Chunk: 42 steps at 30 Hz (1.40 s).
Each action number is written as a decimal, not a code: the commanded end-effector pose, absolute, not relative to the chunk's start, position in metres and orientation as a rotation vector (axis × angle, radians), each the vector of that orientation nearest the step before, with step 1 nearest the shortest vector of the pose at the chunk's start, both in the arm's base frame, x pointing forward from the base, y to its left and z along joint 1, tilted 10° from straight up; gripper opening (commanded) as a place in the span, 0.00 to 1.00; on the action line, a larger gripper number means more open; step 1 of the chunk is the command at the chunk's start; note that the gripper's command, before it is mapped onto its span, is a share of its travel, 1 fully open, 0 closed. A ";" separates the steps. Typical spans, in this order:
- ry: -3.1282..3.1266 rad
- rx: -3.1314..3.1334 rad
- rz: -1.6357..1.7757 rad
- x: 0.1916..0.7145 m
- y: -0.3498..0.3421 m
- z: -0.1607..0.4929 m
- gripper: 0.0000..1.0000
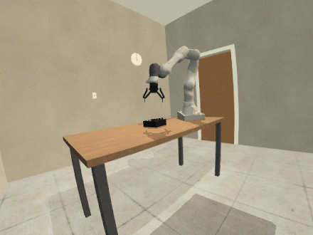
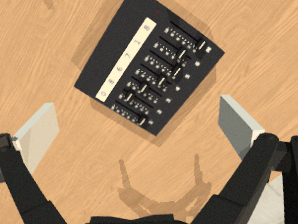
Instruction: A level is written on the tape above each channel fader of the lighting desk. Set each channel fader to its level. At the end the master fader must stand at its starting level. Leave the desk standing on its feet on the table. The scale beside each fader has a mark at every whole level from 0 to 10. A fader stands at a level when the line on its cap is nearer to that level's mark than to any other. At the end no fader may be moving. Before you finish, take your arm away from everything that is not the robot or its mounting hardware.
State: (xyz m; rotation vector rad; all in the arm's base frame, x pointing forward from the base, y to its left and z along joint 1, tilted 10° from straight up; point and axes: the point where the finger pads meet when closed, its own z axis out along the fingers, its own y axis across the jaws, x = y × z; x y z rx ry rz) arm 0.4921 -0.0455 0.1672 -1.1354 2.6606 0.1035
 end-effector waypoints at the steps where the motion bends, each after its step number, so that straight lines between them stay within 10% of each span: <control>1: 2.838 -0.773 0.150 0.491 -0.043 0.167 1.00; 22: 2.284 -1.930 0.097 0.489 0.015 0.110 1.00; 23: 2.253 -1.967 0.091 0.489 0.015 0.110 0.00; 42: 1.899 -2.275 0.035 0.489 0.015 0.110 0.00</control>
